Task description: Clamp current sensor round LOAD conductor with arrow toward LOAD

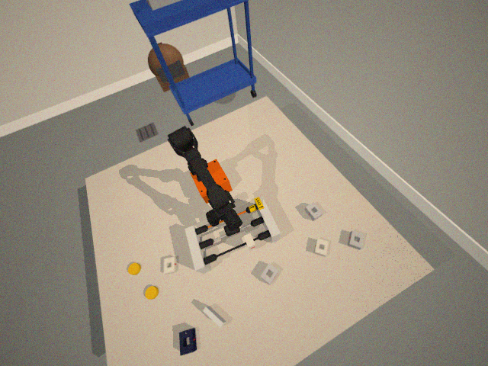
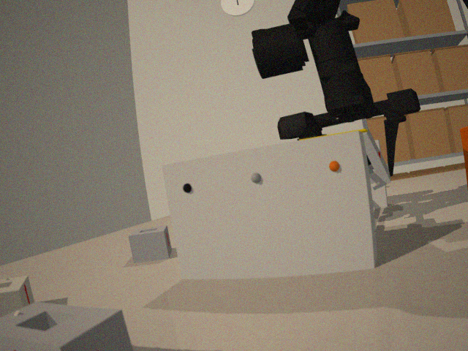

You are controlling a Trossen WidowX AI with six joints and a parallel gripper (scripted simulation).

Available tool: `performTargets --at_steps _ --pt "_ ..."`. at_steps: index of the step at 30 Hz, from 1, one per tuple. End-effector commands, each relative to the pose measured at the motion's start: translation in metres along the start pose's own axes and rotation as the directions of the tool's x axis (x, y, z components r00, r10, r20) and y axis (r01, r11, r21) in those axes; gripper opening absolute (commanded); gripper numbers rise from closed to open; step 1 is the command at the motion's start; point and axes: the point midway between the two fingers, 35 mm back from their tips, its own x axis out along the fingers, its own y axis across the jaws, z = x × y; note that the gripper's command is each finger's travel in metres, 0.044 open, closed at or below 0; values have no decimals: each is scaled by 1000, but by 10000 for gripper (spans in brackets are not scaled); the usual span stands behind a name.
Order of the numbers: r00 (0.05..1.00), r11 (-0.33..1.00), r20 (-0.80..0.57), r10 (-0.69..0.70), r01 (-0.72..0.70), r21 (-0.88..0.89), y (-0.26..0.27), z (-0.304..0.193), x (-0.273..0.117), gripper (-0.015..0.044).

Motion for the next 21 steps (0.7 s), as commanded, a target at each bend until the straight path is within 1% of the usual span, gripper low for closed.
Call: performTargets --at_steps 1,21 --pt "999 999 -31 42 -42 -9 -1 -7 -7 0" --pt "999 1000 -27 25 -25 -3 3 -5 -4 0"
